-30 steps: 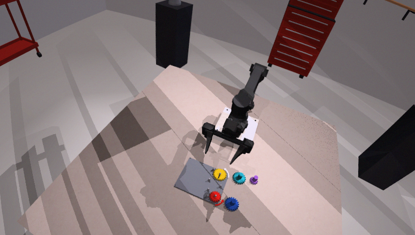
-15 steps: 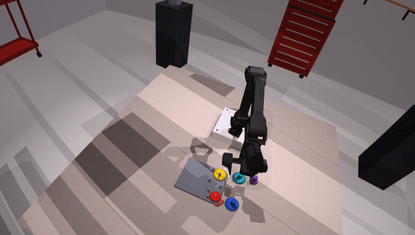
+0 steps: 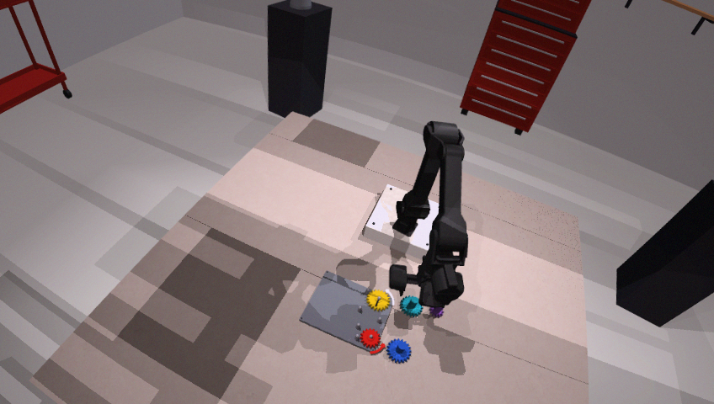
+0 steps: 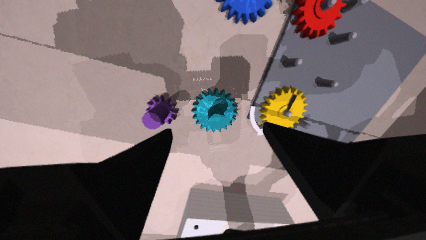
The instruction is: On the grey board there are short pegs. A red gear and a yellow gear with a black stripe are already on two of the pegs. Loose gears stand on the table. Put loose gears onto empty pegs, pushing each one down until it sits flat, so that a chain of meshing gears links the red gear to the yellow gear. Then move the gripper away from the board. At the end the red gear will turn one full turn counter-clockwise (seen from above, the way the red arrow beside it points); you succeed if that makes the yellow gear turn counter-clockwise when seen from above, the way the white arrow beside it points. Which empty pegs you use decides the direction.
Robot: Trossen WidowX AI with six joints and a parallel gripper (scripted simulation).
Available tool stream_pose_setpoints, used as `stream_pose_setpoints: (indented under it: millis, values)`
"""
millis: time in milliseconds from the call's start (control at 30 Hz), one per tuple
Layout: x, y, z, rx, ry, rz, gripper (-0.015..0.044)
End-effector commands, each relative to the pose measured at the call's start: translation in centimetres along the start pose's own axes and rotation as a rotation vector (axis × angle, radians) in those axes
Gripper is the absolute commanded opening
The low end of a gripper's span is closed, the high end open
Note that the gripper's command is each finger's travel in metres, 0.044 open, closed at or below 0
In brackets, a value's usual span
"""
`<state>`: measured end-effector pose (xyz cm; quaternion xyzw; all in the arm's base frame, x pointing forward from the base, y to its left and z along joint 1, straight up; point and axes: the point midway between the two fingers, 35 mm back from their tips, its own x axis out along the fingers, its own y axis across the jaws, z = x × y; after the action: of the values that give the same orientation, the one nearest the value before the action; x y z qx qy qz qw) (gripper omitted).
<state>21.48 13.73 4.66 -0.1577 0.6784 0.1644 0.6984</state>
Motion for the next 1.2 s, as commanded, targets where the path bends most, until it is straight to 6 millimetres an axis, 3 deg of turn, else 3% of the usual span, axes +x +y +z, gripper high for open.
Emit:
stream_pose_setpoints:
  millis: [0, 733, 1167]
  values:
    - [0.7, -0.1, -0.2, -0.001, 0.008, -0.006, 0.044]
    - [3.4, -0.1, -0.2, -0.001, 0.008, -0.006, 0.044]
    - [3.4, -0.1, -0.2, -0.001, 0.008, -0.006, 0.0099]
